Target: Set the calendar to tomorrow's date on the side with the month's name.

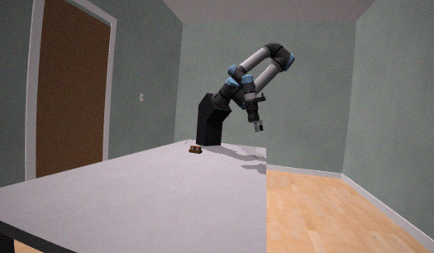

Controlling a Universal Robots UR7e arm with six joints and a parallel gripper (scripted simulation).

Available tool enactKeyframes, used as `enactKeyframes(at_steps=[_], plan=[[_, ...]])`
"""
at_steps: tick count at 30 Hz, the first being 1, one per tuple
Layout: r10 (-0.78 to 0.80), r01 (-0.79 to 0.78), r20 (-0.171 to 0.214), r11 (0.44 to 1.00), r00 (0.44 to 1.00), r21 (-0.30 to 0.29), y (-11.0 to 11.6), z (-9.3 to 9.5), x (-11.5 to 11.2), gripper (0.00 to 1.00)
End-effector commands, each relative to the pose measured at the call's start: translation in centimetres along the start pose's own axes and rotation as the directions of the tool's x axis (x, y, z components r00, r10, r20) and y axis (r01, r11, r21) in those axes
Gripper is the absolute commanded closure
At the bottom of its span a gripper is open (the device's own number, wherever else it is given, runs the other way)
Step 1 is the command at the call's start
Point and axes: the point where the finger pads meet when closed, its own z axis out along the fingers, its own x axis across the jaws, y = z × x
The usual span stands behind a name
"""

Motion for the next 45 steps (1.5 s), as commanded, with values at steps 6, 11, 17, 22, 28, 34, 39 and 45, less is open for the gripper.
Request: enactKeyframes(at_steps=[6, 11, 17, 22, 28, 34, 39, 45], plan=[[-0.001, 0.001, 0.0, 1.0, 1.0, 0.0, 0.0, 0.0, 0.0, 0.0], [-0.001, 0.001, 0.0, 1.0, 1.0, 0.0, 0.0, 0.0, 0.0, 0.0], [-0.001, 0.001, 0.0, 1.0, 1.0, 0.0, 0.0, 0.0, 0.0, 0.0], [0.009, -0.009, -0.003, 1.0, 1.0, -0.003, 0.3, 0.0, 0.3, 0.0], [0.08, -0.081, -0.027, 0.996, 0.996, -0.025, 2.5, 0.1, 2.8, 0.0], [0.176, -0.179, -0.061, 0.983, 0.983, -0.049, 5.7, 0.0, 5.9, 0.0], [0.304, -0.312, -0.106, 0.947, 0.947, -0.07, 10.2, -0.5, 9.5, 0.0], [0.449, -0.464, -0.155, 0.882, 0.88, -0.079, 15.8, -1.5, 12.9, 0.0]])
